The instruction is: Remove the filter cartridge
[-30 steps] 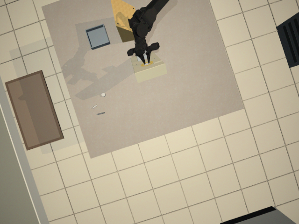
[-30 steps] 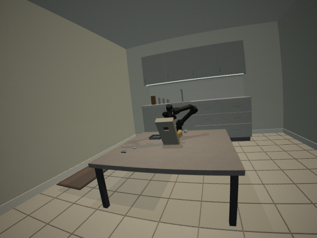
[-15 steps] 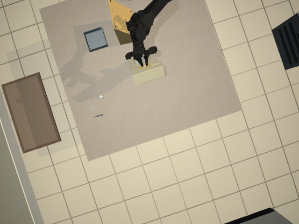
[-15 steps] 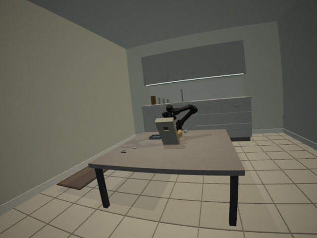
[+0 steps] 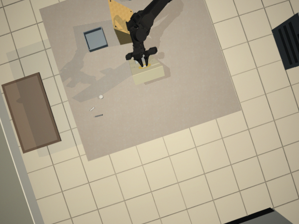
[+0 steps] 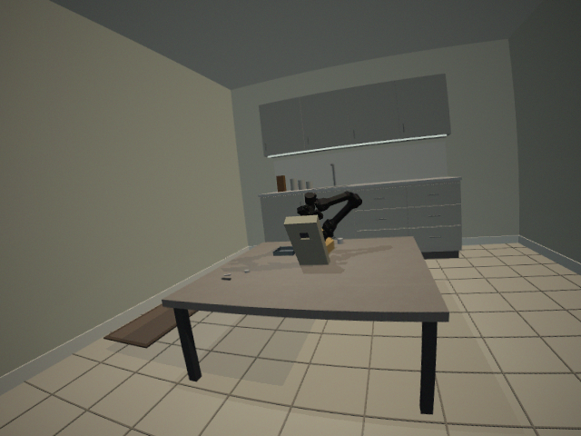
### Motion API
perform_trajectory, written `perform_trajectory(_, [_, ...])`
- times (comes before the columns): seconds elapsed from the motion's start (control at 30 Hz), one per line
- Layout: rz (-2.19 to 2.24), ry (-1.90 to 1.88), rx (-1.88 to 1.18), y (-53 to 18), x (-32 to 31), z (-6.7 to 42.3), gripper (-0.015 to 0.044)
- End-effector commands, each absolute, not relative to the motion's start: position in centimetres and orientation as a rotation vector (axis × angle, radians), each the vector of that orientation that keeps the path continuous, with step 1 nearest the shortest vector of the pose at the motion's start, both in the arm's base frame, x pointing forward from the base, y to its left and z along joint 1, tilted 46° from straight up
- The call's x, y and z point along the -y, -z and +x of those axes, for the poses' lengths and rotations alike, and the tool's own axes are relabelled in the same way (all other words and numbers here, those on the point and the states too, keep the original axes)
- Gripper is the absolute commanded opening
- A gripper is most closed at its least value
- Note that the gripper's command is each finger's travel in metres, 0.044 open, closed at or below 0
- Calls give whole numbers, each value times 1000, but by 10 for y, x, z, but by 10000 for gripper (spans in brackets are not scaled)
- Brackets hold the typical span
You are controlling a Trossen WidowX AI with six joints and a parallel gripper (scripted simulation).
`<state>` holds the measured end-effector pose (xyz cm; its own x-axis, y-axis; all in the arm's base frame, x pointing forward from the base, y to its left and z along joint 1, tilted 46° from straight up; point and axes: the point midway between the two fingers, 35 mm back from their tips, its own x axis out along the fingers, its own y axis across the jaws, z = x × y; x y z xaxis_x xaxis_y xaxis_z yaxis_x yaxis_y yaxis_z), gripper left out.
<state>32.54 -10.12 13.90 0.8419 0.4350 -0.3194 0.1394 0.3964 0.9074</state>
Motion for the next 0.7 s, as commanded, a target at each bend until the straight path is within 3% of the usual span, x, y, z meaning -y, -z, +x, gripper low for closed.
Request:
perform_trajectory(0.0, [1161, -195, -575, -137, 99, 328, 114])
perform_trajectory(0.13, [1161, -195, -575, -137, 99, 329, 114])
perform_trajectory(0.43, [1166, -201, -570, -139, 101, 326, 53])
perform_trajectory(0.5, [1166, -201, -570, -139, 101, 326, 1])
perform_trajectory(0.67, [1102, -215, -562, -138, 100, 327, 0])
